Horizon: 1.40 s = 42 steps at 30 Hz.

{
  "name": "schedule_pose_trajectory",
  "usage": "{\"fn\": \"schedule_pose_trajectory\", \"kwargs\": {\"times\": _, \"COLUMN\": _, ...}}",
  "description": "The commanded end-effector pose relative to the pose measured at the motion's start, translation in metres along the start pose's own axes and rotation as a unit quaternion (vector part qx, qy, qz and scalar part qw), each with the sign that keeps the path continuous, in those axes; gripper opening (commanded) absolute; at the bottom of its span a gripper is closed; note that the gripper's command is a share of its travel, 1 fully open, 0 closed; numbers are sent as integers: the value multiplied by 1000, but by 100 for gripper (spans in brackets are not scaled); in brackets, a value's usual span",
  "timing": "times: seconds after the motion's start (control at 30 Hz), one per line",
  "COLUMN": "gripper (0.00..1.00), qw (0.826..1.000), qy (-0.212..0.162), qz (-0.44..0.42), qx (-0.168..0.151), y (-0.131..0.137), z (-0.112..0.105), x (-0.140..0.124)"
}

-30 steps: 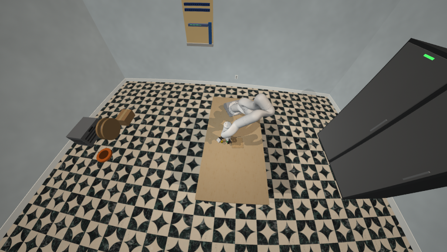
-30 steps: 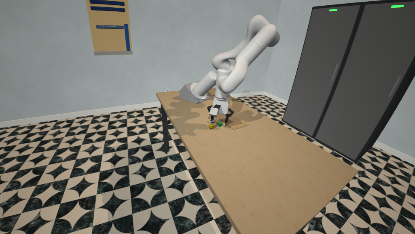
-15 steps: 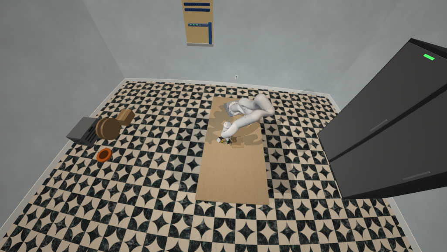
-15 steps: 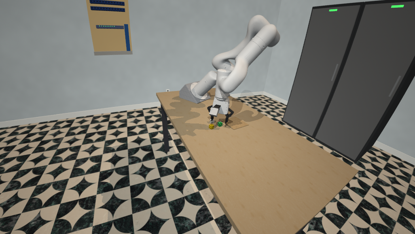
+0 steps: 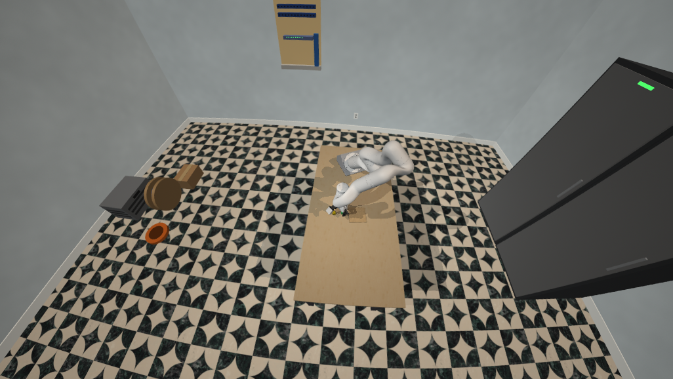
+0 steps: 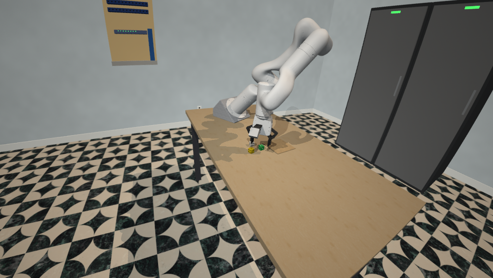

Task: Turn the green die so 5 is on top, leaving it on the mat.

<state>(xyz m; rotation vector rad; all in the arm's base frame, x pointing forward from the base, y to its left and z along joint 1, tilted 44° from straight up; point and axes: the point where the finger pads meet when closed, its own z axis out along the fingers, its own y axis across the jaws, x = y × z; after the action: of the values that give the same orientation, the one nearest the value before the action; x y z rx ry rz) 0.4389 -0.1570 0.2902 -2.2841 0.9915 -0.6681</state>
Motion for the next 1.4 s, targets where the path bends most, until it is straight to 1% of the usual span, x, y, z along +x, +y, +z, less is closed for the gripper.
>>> {"fn": "schedule_pose_trajectory", "kwargs": {"times": 0.0, "gripper": 100, "qw": 1000, "qy": 1, "qz": 0, "qx": 0, "y": 0, "z": -9, "x": 1}}
{"fn": "schedule_pose_trajectory", "kwargs": {"times": 0.07, "gripper": 100, "qw": 1000, "qy": 1, "qz": 0, "qx": 0, "y": 0, "z": -9, "x": 1}}
{"fn": "schedule_pose_trajectory", "kwargs": {"times": 0.13, "gripper": 100, "qw": 1000, "qy": 1, "qz": 0, "qx": 0, "y": 0, "z": -18, "x": 1}}
{"fn": "schedule_pose_trajectory", "kwargs": {"times": 0.43, "gripper": 100, "qw": 1000, "qy": 1, "qz": 0, "qx": 0, "y": 0, "z": -85, "x": 1}}
{"fn": "schedule_pose_trajectory", "kwargs": {"times": 0.5, "gripper": 100, "qw": 1000, "qy": 1, "qz": 0, "qx": 0, "y": 0, "z": -96, "x": 1}}
{"fn": "schedule_pose_trajectory", "kwargs": {"times": 0.57, "gripper": 100, "qw": 1000, "qy": 1, "qz": 0, "qx": 0, "y": 0, "z": -102, "x": 1}}
{"fn": "schedule_pose_trajectory", "kwargs": {"times": 1.0, "gripper": 100, "qw": 1000, "qy": 1, "qz": 5, "qx": 0, "y": 0, "z": -104, "x": 0}}
{"fn": "schedule_pose_trajectory", "kwargs": {"times": 1.07, "gripper": 100, "qw": 999, "qy": 1, "qz": 33, "qx": 0, "y": 0, "z": -103, "x": -2}}
{"fn": "schedule_pose_trajectory", "kwargs": {"times": 1.13, "gripper": 100, "qw": 996, "qy": 1, "qz": 91, "qx": 0, "y": -1, "z": -102, "x": -6}}
{"fn": "schedule_pose_trajectory", "kwargs": {"times": 1.2, "gripper": 100, "qw": 996, "qy": 1, "qz": 91, "qx": 0, "y": -1, "z": -102, "x": -6}}
{"fn": "schedule_pose_trajectory", "kwargs": {"times": 1.23, "gripper": 100, "qw": 992, "qy": 1, "qz": 128, "qx": 0, "y": -1, "z": -101, "x": -8}}
{"fn": "schedule_pose_trajectory", "kwargs": {"times": 1.37, "gripper": 100, "qw": 982, "qy": 1, "qz": 188, "qx": 0, "y": -1, "z": -100, "x": -13}}
